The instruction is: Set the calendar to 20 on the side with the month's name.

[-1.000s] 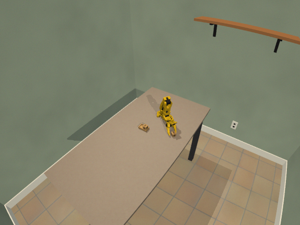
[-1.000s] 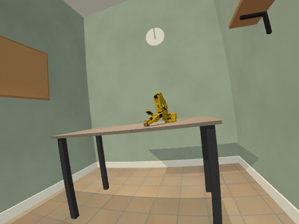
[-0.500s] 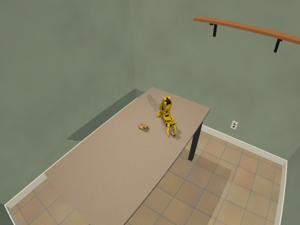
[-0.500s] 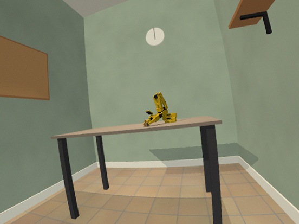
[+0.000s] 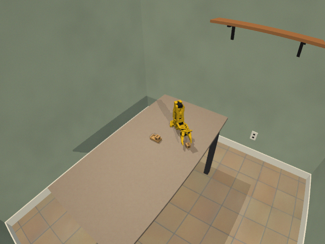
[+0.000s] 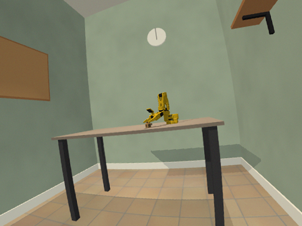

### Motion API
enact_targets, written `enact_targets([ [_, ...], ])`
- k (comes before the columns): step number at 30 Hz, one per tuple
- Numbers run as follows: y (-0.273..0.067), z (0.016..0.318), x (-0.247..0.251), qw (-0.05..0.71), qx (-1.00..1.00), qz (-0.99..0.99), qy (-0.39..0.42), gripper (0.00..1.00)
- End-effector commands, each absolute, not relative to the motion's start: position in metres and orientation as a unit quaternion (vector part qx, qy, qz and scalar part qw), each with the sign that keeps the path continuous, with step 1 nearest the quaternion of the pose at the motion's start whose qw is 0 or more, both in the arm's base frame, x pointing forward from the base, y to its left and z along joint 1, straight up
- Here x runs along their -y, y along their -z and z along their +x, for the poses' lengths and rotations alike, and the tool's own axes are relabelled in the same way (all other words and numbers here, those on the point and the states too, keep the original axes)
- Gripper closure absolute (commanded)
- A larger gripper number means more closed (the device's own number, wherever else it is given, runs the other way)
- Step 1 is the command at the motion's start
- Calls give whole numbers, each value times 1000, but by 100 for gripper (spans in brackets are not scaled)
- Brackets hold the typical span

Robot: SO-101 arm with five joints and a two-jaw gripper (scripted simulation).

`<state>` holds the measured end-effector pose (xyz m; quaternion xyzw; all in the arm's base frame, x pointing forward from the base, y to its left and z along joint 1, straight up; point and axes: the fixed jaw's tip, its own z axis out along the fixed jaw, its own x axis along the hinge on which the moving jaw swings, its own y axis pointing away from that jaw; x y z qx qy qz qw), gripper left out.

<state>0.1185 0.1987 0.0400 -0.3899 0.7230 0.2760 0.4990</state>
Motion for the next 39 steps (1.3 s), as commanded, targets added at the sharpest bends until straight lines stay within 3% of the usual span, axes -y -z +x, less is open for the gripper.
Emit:
enact_targets([
  [1,-59,122,-199,501,-724,-390,-270,64],
  [39,-81,120,-196,516,-713,-384,-278,64],
])
